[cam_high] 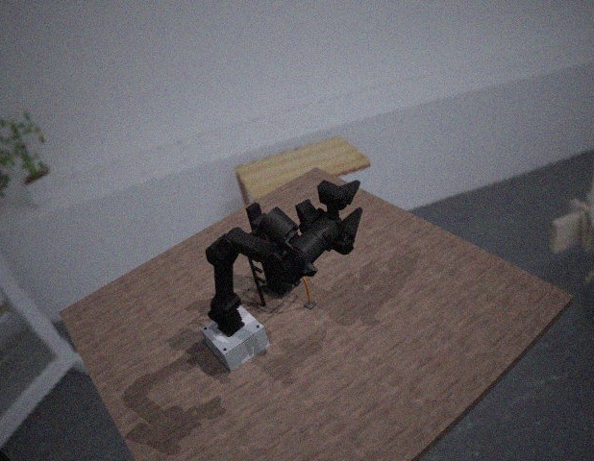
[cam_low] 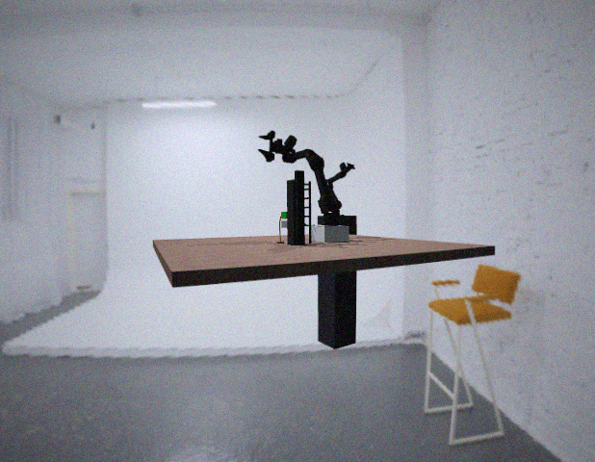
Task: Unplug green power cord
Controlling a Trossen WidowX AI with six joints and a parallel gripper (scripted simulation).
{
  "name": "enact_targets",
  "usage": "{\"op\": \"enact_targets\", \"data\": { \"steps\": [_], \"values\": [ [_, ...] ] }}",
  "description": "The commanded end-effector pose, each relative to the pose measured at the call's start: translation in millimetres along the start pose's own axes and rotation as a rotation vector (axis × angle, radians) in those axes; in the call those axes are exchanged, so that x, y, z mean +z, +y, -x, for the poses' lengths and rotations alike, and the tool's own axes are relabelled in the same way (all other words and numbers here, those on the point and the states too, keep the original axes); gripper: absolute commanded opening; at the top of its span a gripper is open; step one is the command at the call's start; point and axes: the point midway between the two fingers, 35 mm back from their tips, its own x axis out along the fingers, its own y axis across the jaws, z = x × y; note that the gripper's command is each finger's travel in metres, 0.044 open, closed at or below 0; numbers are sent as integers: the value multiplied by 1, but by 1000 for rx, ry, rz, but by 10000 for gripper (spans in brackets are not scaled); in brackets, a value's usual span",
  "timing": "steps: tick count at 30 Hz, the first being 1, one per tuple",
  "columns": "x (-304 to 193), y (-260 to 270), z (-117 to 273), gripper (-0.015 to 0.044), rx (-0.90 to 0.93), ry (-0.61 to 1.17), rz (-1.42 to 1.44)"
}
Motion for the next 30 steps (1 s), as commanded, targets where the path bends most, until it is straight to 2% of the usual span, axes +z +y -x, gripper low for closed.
{"op": "enact_targets", "data": {
  "steps": [1, 5, 9, 15, 20, 30],
  "values": [
    [0, 0, -1, 374, -2, 1, -9],
    [-4, 3, -12, 269, -35, 9, -171],
    [-7, 17, -48, 164, -78, 8, -508],
    [-6, 60, -107, 160, -96, 66, -1083],
    [7, 113, -148, 160, -69, 187, -1516],
    [53, 215, -186, 160, 10, 536, -2072]
  ]
}}
